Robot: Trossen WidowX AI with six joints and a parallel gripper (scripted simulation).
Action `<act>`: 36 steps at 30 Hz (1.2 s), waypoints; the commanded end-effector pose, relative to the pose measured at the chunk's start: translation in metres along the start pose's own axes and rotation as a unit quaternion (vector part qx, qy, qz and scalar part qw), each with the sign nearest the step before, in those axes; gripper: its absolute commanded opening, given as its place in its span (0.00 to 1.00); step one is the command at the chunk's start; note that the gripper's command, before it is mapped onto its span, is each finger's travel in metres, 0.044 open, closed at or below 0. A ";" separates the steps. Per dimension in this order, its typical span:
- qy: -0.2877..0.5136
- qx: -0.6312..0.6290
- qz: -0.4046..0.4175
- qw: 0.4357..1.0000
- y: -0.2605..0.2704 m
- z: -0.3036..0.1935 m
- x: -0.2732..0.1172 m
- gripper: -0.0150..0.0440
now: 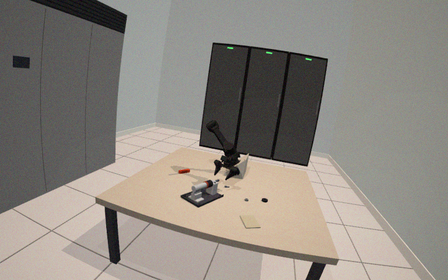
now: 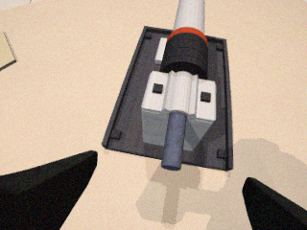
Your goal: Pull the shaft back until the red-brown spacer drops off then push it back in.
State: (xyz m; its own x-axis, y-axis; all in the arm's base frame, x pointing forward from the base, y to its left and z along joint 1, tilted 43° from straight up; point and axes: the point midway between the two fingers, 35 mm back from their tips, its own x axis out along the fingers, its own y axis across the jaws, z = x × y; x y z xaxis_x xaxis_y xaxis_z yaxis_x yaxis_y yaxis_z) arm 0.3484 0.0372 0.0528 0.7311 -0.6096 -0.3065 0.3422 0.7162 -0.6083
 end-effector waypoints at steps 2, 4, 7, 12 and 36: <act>0.000 0.004 -0.003 1.000 -0.001 0.000 0.000 1.00; 0.000 0.004 -0.003 1.000 -0.001 0.000 0.000 1.00; 0.000 0.004 -0.003 1.000 -0.001 0.000 0.000 1.00; 0.000 0.004 -0.003 1.000 -0.001 0.000 0.000 1.00; 0.000 0.004 -0.003 1.000 -0.001 -0.002 -0.002 1.00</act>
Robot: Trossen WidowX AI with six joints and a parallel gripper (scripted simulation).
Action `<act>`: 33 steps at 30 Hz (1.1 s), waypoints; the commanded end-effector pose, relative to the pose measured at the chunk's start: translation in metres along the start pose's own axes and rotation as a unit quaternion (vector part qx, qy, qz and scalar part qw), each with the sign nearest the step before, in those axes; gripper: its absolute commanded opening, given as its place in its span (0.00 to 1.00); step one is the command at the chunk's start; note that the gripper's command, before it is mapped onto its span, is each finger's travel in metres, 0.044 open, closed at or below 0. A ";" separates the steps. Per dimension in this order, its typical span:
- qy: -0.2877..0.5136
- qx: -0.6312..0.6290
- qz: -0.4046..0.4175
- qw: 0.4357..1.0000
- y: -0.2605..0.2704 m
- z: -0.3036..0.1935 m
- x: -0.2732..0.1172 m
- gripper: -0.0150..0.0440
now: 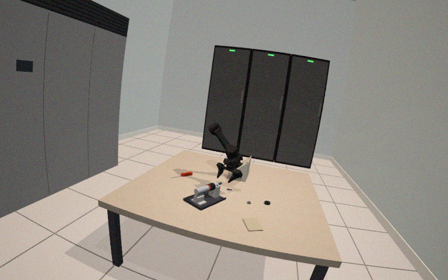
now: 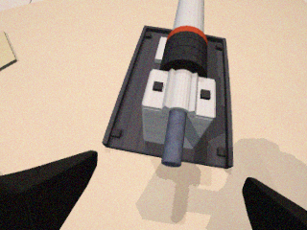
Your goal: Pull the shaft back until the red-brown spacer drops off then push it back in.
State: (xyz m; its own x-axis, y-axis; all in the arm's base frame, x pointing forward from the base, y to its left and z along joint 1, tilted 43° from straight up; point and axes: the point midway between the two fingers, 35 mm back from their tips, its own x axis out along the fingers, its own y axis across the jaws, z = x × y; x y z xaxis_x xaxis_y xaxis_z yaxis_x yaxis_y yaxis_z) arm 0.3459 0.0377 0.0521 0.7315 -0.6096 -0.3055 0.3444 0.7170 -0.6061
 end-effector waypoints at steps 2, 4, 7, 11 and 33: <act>0.000 0.002 -0.002 1.000 -0.001 0.000 0.000 1.00; 0.000 0.002 -0.002 1.000 -0.001 0.000 0.000 1.00; 0.001 0.003 -0.002 1.000 -0.001 0.000 0.001 1.00; 0.001 0.003 -0.002 1.000 0.000 0.000 0.007 1.00; 0.000 0.002 -0.003 1.000 -0.002 -0.001 0.042 1.00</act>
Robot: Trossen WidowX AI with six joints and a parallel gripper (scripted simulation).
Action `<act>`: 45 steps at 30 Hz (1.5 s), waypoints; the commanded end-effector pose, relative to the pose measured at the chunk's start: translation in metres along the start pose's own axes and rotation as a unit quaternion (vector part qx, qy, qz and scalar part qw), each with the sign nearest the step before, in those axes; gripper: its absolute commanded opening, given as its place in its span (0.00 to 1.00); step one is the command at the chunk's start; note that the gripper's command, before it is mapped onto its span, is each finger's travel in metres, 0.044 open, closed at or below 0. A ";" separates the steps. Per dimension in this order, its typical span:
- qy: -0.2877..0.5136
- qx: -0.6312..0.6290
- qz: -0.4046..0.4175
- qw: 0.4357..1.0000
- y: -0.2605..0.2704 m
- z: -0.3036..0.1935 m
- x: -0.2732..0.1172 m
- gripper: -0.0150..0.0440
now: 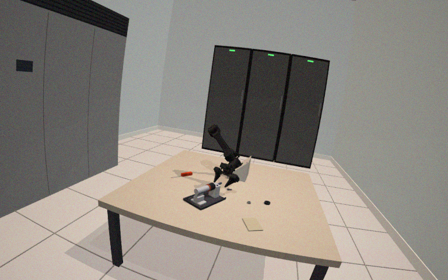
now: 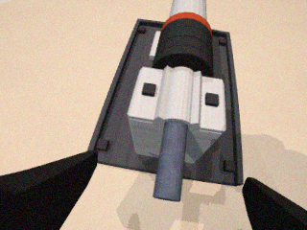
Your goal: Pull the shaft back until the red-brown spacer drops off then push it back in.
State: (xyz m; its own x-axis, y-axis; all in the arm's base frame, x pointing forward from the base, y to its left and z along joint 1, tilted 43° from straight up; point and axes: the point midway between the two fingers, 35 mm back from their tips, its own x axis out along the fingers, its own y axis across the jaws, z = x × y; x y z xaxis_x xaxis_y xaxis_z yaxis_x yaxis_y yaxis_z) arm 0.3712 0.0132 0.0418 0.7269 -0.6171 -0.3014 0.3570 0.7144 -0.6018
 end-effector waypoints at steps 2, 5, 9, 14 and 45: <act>-0.002 -0.003 0.002 1.000 0.000 0.000 0.005 1.00; -0.002 -0.003 0.002 1.000 0.000 0.000 0.005 1.00; -0.002 -0.003 0.002 1.000 0.000 0.000 0.005 1.00; -0.002 -0.003 0.002 1.000 0.000 0.000 0.005 1.00; -0.002 -0.003 0.001 1.000 0.000 0.000 0.018 1.00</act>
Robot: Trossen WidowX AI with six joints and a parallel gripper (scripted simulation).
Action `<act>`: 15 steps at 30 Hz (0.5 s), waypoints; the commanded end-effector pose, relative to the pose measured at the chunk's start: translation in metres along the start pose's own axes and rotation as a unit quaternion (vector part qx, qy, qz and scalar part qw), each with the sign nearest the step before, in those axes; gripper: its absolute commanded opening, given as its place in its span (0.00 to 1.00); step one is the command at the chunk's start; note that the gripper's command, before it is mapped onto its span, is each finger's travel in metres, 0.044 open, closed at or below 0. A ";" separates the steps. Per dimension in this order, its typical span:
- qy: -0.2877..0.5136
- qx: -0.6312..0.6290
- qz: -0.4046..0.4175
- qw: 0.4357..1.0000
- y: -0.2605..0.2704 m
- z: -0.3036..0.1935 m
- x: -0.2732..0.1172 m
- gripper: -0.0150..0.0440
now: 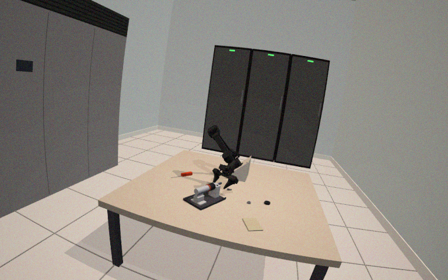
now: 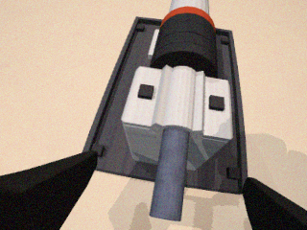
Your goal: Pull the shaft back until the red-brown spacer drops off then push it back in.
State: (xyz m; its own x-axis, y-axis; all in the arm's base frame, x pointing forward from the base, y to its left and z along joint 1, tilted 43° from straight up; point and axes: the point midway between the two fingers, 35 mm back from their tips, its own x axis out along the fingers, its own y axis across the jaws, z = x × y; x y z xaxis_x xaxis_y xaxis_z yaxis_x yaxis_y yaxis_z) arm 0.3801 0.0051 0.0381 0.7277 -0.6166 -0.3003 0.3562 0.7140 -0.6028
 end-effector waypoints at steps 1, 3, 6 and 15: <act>-0.001 -0.002 0.001 1.000 0.000 0.001 0.007 1.00; -0.001 -0.002 0.001 1.000 0.000 0.001 0.010 1.00; -0.001 -0.002 0.001 1.000 0.000 0.001 0.011 1.00; -0.001 -0.002 0.001 1.000 0.000 0.001 0.011 1.00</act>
State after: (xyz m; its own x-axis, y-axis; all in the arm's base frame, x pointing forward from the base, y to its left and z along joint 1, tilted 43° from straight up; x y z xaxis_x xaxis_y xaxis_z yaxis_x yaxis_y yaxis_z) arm 0.3874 -0.0014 0.0352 0.7270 -0.6179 -0.2993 0.3579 0.7131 -0.6028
